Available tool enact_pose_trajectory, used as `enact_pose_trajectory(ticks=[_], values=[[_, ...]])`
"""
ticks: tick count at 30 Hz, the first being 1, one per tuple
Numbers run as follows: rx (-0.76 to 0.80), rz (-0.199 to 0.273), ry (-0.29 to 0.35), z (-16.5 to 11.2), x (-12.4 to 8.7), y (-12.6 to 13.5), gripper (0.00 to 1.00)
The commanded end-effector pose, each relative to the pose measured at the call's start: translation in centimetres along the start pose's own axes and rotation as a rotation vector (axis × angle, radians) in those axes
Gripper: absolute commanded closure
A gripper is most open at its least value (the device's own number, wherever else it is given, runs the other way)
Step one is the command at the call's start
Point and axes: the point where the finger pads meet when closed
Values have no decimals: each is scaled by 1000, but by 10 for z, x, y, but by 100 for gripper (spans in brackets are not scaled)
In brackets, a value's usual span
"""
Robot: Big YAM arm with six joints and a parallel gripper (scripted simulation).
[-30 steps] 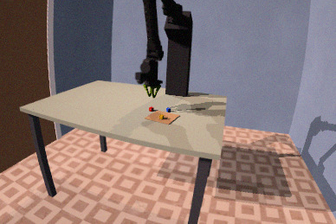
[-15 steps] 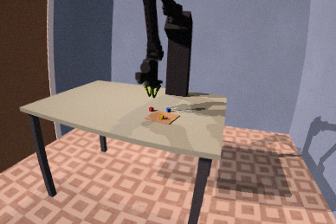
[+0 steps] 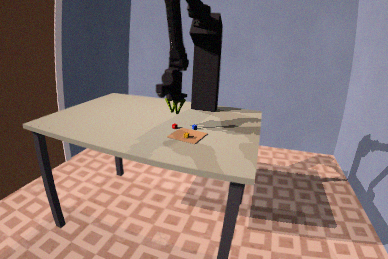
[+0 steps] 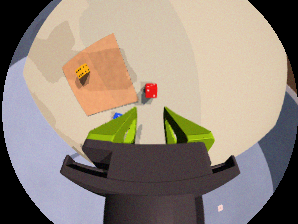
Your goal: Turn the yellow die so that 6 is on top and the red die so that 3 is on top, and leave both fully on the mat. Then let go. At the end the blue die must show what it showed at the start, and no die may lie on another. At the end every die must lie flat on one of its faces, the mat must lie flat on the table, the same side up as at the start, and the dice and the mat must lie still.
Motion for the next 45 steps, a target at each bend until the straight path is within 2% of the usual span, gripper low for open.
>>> enact_pose_trajectory(ticks=[1,31,45], values=[[9,-7,4,-4,5,-4,66],[7,-2,3,-6,46,-2,66],[6,-2,5,-6,52,-2,66]])
Point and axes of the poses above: the point where the finger pads meet when closed, its own x axis out along the fingers, its own y axis across the jaws, z = x × y, and after that the axes turned 12 degrees about x, right-handed
